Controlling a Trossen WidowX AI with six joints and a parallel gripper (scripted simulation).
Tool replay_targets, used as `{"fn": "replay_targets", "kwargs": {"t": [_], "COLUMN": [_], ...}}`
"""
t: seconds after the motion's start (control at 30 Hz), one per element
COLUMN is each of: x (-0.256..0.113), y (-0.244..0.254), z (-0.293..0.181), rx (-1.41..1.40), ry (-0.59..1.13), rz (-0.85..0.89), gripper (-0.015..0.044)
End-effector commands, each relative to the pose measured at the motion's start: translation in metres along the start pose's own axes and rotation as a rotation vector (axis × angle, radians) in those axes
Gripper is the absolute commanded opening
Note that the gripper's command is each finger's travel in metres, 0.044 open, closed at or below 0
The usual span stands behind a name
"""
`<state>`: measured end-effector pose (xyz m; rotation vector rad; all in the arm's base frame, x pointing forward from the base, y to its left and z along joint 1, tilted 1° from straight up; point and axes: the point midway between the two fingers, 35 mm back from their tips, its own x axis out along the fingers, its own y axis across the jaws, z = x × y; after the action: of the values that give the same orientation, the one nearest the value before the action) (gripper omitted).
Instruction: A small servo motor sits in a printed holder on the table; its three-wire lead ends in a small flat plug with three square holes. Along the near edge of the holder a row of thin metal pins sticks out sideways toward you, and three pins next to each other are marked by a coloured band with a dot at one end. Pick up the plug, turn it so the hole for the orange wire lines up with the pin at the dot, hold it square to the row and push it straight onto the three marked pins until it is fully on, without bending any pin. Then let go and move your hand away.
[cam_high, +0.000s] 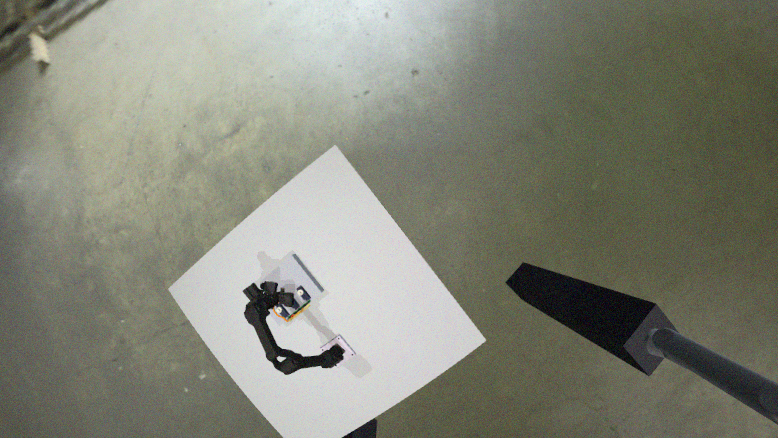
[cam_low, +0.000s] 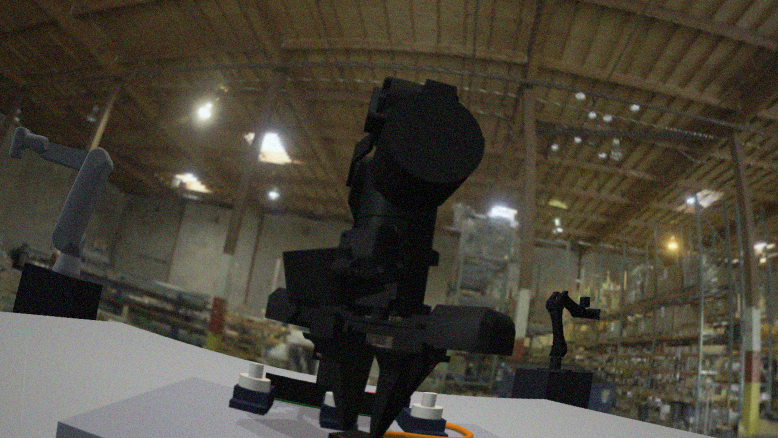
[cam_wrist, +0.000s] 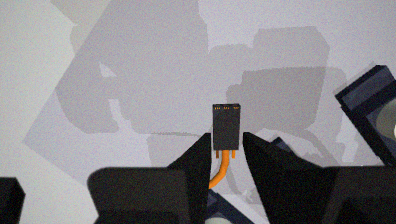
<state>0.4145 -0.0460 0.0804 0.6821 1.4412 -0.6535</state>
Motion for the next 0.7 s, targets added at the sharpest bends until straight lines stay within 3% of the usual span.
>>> {"fn": "replay_targets", "kwargs": {"t": [0.0,0.1,0.27,0.67], "x": [0.005,0.005,0.005,-0.038], "y": [0.0,0.0,0.0,0.001], "z": [-0.001,-0.001,-0.001,0.0], "rx": [0.006,0.006,0.006,0.006], "ry": [0.004,0.004,0.004,0.004], "rz": [0.002,0.002,0.002,0.002], "gripper": [0.0115,0.0036,0.0003,0.0]}}
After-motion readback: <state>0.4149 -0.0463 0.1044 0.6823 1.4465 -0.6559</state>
